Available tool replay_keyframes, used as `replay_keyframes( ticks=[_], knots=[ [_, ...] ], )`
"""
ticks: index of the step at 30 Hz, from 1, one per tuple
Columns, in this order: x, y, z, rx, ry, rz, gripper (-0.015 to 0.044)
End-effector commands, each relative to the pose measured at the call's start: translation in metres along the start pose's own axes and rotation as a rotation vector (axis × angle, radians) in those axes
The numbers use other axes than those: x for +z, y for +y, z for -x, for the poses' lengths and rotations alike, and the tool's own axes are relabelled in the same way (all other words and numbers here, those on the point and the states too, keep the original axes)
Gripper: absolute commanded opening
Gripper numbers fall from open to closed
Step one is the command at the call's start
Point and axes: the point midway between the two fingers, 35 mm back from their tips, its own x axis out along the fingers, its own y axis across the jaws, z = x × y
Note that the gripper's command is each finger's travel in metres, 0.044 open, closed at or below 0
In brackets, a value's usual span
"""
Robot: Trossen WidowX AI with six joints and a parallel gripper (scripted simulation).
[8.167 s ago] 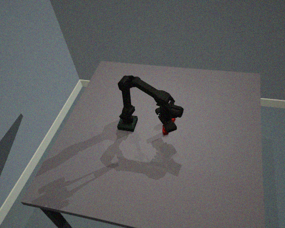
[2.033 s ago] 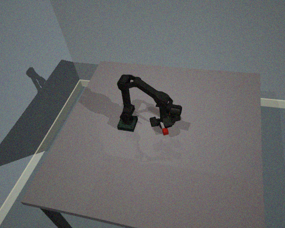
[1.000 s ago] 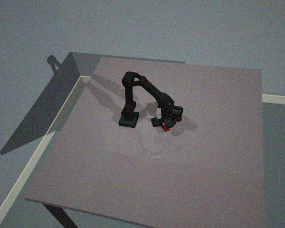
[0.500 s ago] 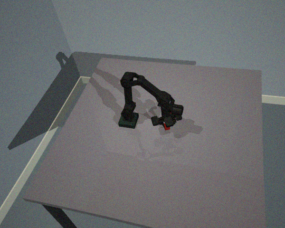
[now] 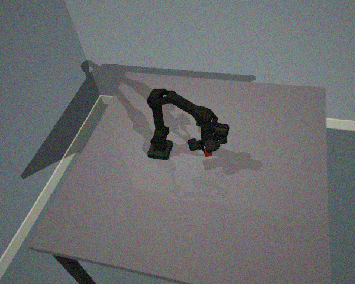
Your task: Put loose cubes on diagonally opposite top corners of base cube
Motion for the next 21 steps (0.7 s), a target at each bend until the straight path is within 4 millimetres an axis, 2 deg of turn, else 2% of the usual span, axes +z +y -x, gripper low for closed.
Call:
replay_keyframes(
  ticks=[1, 10, 13, 21],
  knots=[
    [0.0, -0.001, 0.014, -0.001, -0.001, 0.003, 0.0105],
    [-0.003, -0.005, 0.041, -0.002, -0.001, 0.003, 0.0105],
    [-0.004, -0.003, 0.041, -0.001, -0.001, 0.004, 0.0105],
    [-0.018, 0.016, 0.039, 0.0, 0.0, 0.024, 0.0105]
  ],
)
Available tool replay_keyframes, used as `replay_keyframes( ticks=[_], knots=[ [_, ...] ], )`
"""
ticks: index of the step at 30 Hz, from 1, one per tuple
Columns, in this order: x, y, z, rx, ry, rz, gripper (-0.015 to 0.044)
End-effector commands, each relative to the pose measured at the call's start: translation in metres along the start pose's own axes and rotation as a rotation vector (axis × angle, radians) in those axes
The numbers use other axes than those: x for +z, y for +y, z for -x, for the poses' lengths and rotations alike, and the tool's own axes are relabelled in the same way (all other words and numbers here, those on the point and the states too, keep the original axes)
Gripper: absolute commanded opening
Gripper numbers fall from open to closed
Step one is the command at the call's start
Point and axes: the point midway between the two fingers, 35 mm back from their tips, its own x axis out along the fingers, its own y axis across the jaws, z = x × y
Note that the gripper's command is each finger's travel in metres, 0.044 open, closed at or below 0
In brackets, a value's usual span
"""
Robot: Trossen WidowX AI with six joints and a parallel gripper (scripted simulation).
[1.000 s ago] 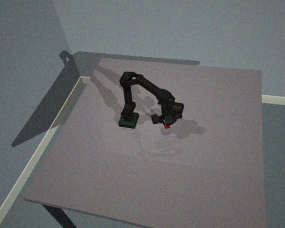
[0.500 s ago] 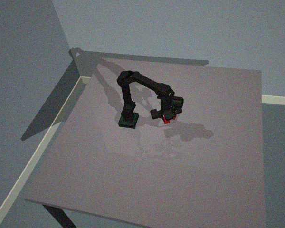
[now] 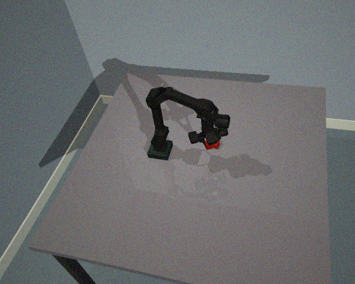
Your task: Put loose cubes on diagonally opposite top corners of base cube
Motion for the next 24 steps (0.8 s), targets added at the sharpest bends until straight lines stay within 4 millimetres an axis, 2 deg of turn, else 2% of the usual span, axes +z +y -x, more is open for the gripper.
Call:
replay_keyframes(
  ticks=[1, 24],
  knots=[
    [-0.007, 0.009, -0.002, -0.004, 0.0, 0.007, 0.0105],
    [-0.058, 0.059, -0.011, 0.001, 0.005, 0.063, 0.0105]
  ],
)
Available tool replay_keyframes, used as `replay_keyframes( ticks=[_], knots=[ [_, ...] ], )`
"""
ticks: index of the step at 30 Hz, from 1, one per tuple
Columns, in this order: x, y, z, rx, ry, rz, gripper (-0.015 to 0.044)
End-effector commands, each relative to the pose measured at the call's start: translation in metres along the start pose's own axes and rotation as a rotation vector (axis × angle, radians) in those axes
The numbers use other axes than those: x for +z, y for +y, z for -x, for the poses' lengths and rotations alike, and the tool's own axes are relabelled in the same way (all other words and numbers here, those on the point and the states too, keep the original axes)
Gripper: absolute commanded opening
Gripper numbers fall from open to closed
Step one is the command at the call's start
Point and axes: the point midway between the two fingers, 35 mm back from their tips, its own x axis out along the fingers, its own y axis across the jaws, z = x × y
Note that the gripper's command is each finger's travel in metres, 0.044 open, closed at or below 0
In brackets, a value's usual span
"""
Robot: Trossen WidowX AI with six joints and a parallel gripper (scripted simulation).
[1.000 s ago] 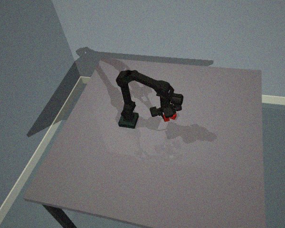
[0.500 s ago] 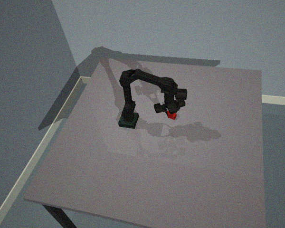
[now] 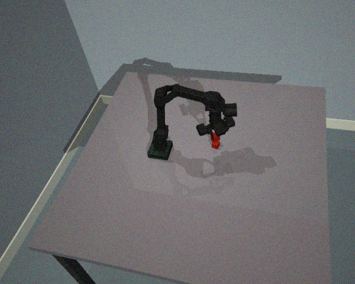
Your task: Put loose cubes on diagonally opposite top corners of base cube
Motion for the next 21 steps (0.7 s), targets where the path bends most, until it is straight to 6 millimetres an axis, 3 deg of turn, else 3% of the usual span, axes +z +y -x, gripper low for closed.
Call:
replay_keyframes(
  ticks=[1, 13, 21],
  knots=[
    [-0.008, 0.008, -0.002, -0.001, 0.0, 0.005, 0.0105],
    [-0.009, 0.007, -0.031, -0.001, 0.0, 0.006, 0.0105],
    [-0.009, 0.007, -0.033, -0.001, 0.0, 0.006, 0.0105]
  ],
)
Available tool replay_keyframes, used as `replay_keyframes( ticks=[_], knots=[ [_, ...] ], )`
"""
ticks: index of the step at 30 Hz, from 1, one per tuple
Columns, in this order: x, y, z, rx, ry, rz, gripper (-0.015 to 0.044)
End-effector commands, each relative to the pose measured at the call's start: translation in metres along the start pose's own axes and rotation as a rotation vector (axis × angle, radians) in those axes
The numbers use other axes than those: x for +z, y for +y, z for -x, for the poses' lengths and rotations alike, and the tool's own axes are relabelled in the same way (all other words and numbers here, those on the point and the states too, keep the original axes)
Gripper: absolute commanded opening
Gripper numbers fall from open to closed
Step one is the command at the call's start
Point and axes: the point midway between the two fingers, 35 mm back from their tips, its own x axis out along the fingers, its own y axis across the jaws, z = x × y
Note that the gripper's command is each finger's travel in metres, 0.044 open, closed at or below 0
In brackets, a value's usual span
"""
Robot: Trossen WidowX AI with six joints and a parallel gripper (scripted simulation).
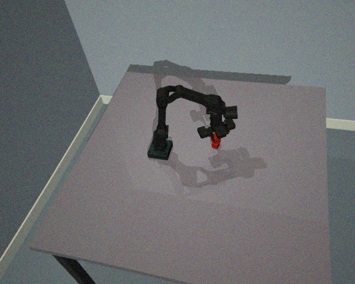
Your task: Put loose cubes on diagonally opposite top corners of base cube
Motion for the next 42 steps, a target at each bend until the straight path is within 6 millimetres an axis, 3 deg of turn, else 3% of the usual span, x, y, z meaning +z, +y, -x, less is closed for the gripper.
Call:
replay_keyframes(
  ticks=[1, 8, 21, 42],
  knots=[
    [0.0, -0.001, -0.002, -0.002, 0.001, -0.004, 0.0105],
    [0.0, 0.0, -0.003, -0.002, 0.001, -0.004, 0.0105],
    [0.0, 0.001, -0.031, -0.002, 0.001, -0.004, 0.0105],
    [0.0, 0.001, -0.033, -0.002, 0.001, 0.005, 0.0105]
  ],
)
